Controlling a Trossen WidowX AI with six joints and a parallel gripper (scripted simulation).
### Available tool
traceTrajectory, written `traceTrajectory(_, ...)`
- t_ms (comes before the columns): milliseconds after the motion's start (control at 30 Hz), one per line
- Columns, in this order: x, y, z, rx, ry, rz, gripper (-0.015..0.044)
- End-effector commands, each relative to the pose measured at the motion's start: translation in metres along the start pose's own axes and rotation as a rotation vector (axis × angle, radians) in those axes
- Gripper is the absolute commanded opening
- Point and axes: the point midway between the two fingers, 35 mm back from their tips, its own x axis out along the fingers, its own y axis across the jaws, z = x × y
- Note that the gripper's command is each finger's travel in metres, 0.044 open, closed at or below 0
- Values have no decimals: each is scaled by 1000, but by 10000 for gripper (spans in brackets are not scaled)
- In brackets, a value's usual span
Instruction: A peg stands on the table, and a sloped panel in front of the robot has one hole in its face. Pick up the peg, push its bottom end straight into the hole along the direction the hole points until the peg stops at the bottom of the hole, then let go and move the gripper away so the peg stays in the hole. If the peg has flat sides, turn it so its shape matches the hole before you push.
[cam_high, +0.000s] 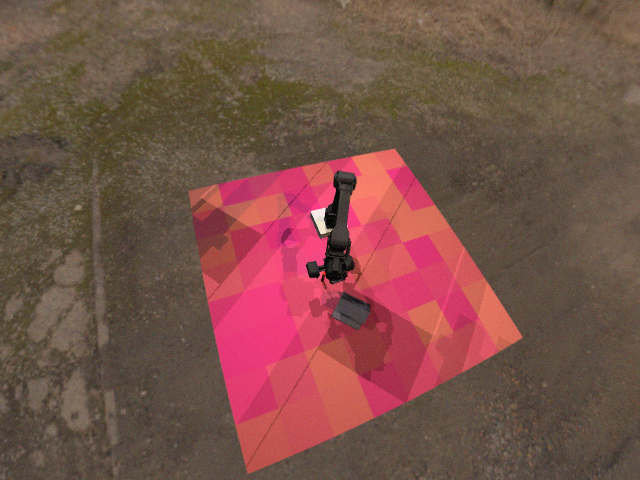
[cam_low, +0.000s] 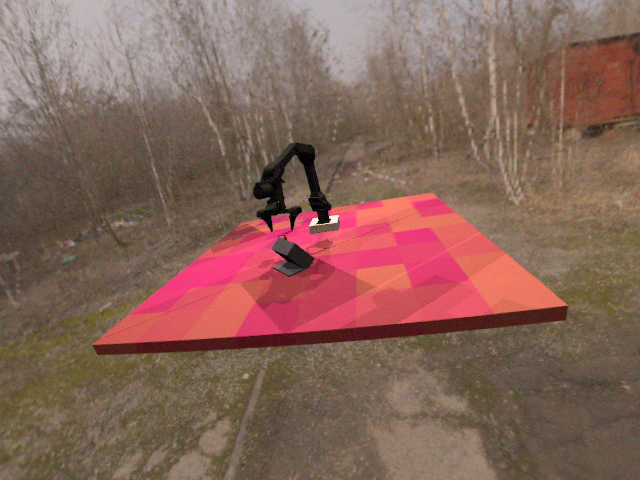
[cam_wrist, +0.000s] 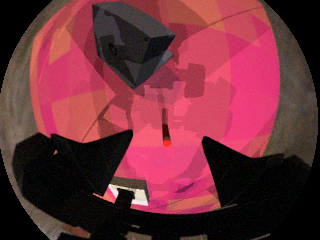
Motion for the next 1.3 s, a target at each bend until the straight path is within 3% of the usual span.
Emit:
traceTrajectory(0, 3, -2, -20, -30, 61, 51, 440)
traceTrajectory(1267, 53, -2, -25, -35, 70, 59, 440)
